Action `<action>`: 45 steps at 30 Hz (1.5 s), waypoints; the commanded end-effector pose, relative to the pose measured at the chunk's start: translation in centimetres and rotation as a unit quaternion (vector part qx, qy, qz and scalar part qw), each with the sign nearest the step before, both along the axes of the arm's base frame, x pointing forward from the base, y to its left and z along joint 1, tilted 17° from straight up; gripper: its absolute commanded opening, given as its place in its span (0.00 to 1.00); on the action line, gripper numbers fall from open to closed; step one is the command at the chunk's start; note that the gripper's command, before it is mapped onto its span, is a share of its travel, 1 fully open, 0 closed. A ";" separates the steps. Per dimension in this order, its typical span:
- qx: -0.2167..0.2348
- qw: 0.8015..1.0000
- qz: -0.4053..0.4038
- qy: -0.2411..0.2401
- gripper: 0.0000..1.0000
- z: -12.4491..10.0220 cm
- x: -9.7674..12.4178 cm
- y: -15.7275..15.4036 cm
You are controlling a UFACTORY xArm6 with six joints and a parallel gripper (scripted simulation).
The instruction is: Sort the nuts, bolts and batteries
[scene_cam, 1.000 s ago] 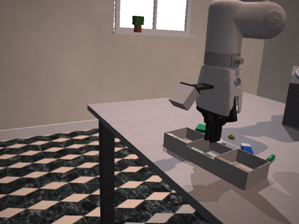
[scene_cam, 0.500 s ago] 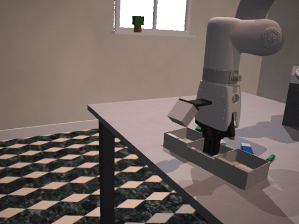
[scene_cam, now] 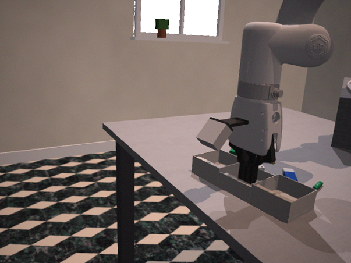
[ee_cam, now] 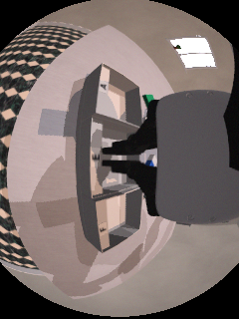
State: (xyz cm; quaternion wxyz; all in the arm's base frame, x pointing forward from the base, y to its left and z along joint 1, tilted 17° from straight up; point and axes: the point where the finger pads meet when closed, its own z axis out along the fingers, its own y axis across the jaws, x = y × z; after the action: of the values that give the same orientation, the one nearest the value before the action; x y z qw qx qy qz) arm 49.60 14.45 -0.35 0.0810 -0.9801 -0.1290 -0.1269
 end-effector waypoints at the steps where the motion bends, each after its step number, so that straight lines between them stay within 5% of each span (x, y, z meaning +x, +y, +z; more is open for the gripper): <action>1: 0.000 1.000 0.000 -0.002 0.07 0.1 0.1 0.0; 32: 0.000 1.000 0.000 -0.002 0.07 0.1 0.1 0.0; 45: 0.000 1.000 0.000 -0.002 0.07 1.8 -0.3 -0.3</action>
State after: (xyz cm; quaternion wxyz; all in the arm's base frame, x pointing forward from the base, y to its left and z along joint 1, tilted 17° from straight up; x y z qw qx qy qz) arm 49.32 14.21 0.86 0.0813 -0.9801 -0.1290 -0.1272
